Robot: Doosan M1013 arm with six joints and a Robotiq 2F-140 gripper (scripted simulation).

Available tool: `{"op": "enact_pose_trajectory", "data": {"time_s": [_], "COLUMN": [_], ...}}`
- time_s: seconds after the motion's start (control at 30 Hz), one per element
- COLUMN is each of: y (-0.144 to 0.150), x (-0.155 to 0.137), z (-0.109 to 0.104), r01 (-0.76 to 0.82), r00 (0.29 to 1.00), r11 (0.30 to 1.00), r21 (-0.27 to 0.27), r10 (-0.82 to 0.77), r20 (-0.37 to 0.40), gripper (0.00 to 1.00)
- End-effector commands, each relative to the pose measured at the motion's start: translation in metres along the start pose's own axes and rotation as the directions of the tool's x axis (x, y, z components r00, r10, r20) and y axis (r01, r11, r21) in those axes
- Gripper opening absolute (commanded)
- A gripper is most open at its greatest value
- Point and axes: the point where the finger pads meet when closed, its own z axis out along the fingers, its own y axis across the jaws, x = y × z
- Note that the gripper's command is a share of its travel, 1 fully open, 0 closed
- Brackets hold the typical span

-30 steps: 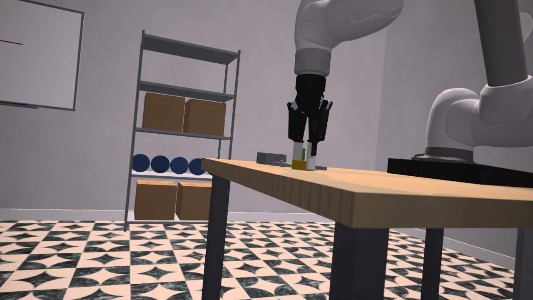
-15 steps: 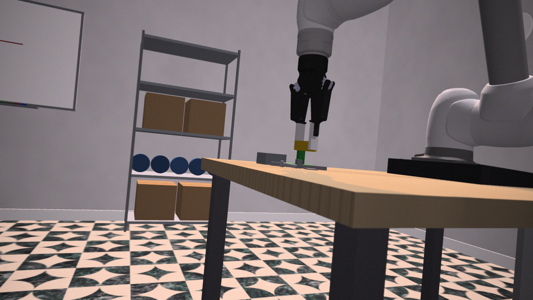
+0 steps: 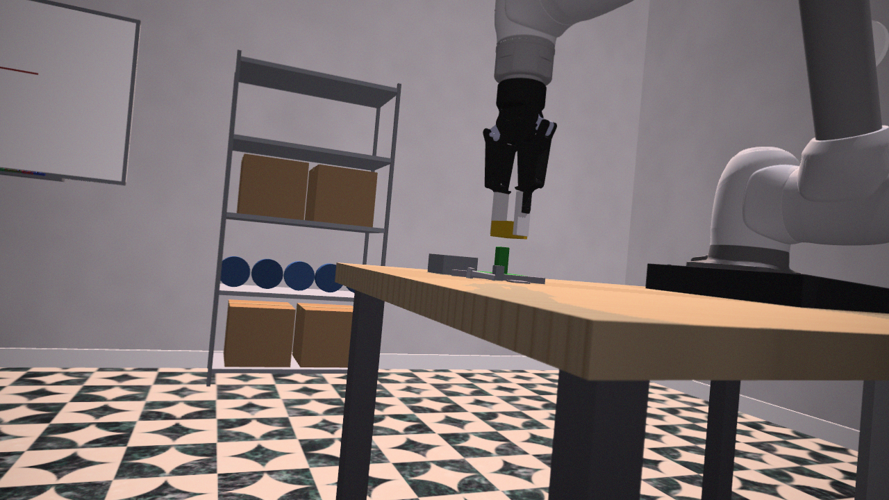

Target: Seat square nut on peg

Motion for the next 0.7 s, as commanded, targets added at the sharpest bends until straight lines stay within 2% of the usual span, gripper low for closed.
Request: {"op": "enact_pose_trajectory", "data": {"time_s": [0.0, 0.03, 0.17, 0.4, 0.67], "y": [-0.024, -0.024, -0.082, -0.142, -0.143], "x": [0.017, 0.017, 0.068, 0.139, 0.14], "z": [-0.001, -0.001, -0.001, 0.0, 0.0], "r01": [-0.045, -0.045, -0.17, -0.317, -0.32], "r00": [0.999, 0.999, 0.985, 0.948, 0.947], "r11": [0.999, 0.999, 0.985, 0.948, 0.947], "r21": [0.0, 0.0, 0.0, 0.0, 0.0], "r10": [0.045, 0.045, 0.17, 0.317, 0.32], "r20": [0.0, 0.0, 0.0, 0.0, 0.0], "gripper": [0.0, 0.0, 0.0, 0.0, 0.0]}}
